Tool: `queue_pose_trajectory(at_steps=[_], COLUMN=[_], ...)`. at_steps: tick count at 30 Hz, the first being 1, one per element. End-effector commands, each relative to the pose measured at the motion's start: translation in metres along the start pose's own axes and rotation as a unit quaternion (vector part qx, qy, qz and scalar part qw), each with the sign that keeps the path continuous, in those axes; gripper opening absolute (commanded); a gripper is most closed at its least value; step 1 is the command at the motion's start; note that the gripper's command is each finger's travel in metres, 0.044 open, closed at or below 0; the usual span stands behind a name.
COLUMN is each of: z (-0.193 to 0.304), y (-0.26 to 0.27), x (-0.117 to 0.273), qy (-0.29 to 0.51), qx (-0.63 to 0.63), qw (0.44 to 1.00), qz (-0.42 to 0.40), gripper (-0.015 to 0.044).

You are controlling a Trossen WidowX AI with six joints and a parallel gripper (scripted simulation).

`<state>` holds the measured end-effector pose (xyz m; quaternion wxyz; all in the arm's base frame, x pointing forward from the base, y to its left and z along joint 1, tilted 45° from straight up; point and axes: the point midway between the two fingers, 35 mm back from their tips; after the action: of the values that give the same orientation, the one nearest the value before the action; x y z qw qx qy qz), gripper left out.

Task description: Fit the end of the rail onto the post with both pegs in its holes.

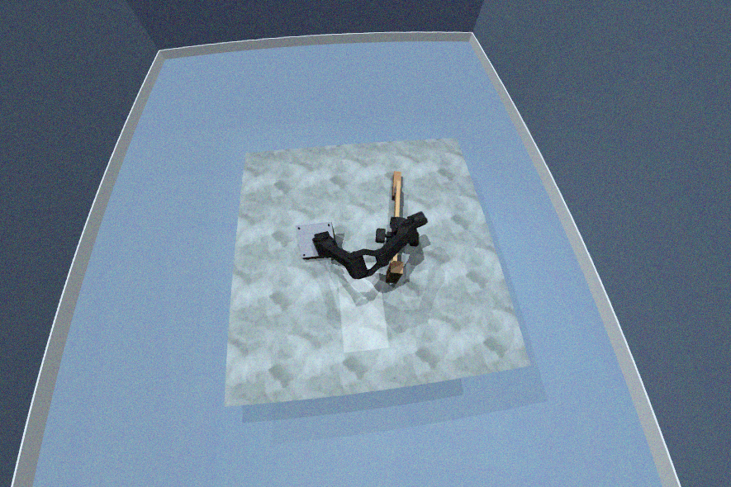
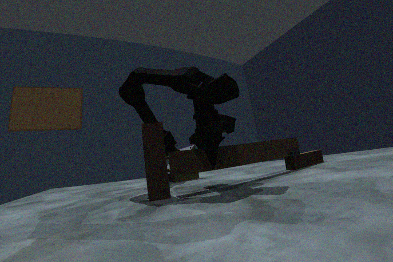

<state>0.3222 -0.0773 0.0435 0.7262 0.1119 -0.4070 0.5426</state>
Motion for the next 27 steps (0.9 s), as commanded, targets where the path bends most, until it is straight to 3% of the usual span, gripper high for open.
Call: queue_pose_trajectory(at_steps=[1, 27], z=[0.0021, 0.0100], y=[-0.0009, -0.0020], x=[0.0013, 0.0024], qy=[-0.001, -0.001], qx=[0.001, 0.001], qw=[1.000, 1.000], qz=[0.002, 0.002], gripper=[0.0000, 0.0000])
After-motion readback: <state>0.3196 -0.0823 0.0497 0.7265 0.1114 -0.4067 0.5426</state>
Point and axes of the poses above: the point midway between the two fingers, 35 mm back from their tips, its own x axis back along the fingers, its own y axis across the jaws, z = x × y, and after that the axes turned 9 degrees about -x, right-handed
